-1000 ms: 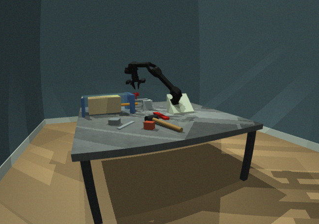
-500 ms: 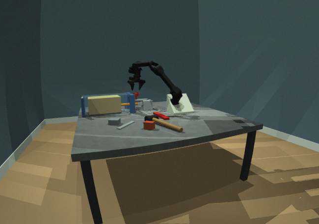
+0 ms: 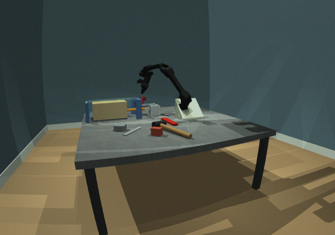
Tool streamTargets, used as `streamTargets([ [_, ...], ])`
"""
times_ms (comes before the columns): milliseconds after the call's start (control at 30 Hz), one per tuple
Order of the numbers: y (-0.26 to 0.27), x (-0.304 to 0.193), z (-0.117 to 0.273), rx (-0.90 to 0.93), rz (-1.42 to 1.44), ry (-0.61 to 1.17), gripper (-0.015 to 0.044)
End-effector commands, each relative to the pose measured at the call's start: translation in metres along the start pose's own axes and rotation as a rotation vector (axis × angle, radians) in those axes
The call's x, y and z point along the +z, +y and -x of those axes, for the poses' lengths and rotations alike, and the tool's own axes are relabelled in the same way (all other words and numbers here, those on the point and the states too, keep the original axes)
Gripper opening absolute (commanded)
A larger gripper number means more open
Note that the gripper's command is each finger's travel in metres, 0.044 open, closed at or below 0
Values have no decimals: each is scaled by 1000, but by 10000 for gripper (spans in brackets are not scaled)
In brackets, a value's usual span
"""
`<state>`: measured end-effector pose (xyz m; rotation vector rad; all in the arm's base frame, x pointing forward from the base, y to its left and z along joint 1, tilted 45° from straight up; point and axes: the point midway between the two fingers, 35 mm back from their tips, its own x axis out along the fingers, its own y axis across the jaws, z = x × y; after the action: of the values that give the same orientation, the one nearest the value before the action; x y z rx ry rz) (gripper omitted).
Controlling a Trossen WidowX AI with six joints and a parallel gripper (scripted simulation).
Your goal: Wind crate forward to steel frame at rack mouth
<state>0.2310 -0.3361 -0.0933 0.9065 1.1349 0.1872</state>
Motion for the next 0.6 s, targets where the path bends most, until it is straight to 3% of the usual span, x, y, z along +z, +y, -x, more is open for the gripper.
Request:
streamTargets([
  [0,5,1,4,32,208,-71,440],
  [567,4,-2,-7,32,208,-71,440],
])
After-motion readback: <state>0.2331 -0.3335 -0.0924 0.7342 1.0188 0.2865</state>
